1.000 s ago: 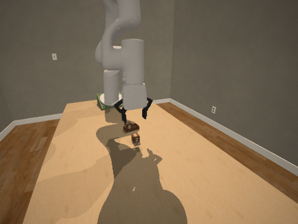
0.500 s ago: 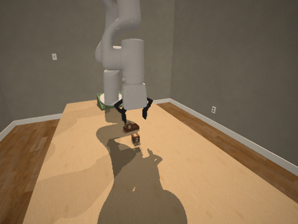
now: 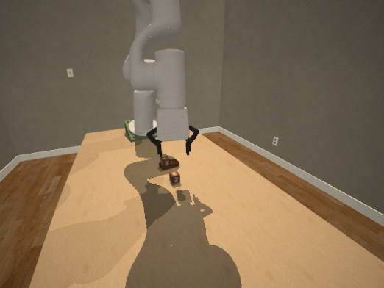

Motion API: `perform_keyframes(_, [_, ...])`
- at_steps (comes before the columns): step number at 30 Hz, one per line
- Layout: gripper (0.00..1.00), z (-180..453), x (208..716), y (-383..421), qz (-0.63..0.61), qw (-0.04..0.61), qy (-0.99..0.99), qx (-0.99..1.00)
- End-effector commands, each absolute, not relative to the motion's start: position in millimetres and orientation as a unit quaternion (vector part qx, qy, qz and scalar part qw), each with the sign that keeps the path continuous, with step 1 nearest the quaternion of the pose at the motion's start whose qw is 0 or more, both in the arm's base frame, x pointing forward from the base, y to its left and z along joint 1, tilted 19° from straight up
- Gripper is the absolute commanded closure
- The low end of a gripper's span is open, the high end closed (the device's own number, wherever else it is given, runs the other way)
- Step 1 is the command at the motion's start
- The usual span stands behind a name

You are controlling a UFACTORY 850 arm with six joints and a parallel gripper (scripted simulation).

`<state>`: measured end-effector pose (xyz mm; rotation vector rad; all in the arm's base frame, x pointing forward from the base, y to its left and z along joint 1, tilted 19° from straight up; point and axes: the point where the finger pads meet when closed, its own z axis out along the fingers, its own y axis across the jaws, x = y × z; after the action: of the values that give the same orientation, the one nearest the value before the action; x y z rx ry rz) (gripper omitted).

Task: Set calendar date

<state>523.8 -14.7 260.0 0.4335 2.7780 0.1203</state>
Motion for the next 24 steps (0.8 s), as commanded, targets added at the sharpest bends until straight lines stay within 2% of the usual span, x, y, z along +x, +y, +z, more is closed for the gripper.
perform_keyframes(1, [0.00,262.1,526.8,-14.7,0.046,0.160,0.960,0.227])
perform_keyframes(24, [0.00,266.8,536.3,-14.7,0.090,0.140,0.855,0.491])
